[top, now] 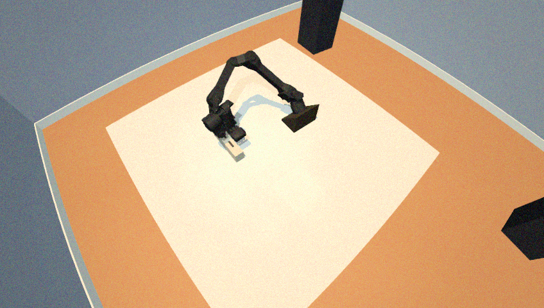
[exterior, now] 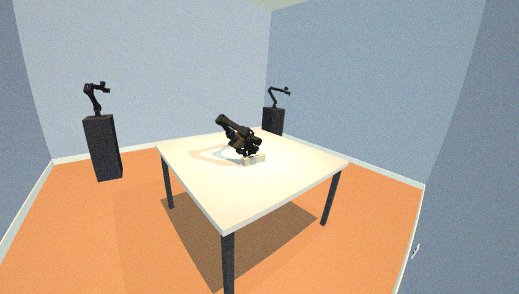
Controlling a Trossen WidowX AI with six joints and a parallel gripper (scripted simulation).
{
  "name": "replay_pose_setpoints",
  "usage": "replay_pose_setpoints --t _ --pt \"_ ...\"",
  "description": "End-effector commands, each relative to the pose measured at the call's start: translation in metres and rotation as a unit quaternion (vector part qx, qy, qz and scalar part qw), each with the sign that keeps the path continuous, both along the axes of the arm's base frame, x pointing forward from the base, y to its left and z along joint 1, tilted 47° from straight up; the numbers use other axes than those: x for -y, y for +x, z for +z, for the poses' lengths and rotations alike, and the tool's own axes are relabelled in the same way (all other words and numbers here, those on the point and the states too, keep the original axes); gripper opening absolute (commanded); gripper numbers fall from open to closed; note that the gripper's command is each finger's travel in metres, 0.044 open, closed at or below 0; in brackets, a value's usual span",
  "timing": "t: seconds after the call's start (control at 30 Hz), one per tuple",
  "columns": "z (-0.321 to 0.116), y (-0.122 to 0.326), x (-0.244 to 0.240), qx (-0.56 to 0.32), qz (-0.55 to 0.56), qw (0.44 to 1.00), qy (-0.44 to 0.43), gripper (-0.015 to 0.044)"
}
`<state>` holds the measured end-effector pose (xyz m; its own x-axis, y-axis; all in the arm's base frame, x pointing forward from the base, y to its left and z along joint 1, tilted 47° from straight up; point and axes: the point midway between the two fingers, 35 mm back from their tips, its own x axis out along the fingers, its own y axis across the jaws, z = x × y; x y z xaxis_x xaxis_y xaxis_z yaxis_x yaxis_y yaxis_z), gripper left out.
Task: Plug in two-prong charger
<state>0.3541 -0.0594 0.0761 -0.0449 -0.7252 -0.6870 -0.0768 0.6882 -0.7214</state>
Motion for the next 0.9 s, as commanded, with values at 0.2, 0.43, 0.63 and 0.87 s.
replay_pose_setpoints --t 0.2,0.43,0.63,0.87 --pt "0.0001 0.0006 -0.0001 0.002 0.0 1.0 0.0 0.0315" --pt "0.0001 0.0003 -0.0001 0.002 0.0 1.0 0.0 0.044" --pt "0.0001 -0.001 0.0 0.004 0.001 1.0 0.0 0.044" --pt "0.0001 -0.0027 0.0002 0.006 0.001 1.0 0.0 0.044"
